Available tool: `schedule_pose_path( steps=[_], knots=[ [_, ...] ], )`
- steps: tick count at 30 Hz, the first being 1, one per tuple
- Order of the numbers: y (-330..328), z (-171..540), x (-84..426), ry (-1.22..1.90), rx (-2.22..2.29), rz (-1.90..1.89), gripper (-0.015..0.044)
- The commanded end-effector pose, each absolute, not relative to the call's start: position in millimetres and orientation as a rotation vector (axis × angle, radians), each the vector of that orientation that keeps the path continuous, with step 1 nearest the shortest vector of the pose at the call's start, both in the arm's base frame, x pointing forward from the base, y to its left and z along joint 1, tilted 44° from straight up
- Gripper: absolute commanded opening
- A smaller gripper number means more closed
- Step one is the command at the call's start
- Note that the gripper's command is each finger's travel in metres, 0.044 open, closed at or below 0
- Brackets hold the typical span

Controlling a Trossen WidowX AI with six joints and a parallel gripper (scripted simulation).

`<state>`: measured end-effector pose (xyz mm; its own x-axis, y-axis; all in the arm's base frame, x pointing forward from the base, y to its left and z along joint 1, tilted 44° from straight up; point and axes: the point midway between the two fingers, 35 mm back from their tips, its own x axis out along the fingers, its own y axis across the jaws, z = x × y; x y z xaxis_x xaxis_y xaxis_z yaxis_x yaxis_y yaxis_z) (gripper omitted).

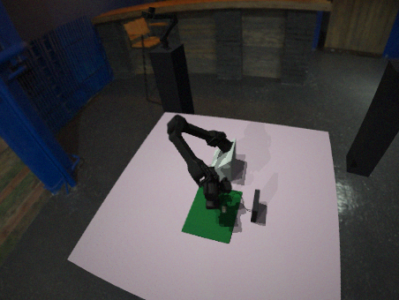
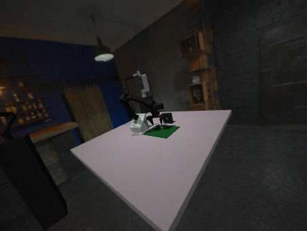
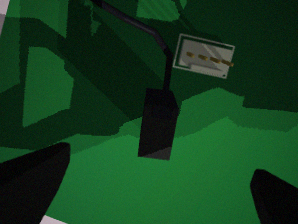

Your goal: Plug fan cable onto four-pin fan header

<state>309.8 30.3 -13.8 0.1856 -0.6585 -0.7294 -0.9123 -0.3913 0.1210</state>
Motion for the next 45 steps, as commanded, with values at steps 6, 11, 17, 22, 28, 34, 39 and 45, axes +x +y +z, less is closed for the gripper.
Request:
schedule_pose_path(
  steps=[6, 11, 17, 22, 28, 34, 39, 45],
  knots=[
    [19, -25, 311, 1.496, -2.13, 1.041, 0.044],
    [14, -31, 312, 1.496, -2.13, 1.041, 0.044],
    [7, -38, 314, 1.497, -2.131, 1.04, 0.044],
    [1, -44, 315, 1.497, -2.131, 1.04, 0.044],
    [-4, -49, 316, 1.498, -2.132, 1.039, 0.044],
    [-2, -47, 317, 1.491, -2.126, 1.033, 0.0387],
    [-2, -47, 317, 1.491, -2.126, 1.033, 0.0256],
    [-2, -47, 317, 1.491, -2.126, 1.033, 0.0099]
  ],
)
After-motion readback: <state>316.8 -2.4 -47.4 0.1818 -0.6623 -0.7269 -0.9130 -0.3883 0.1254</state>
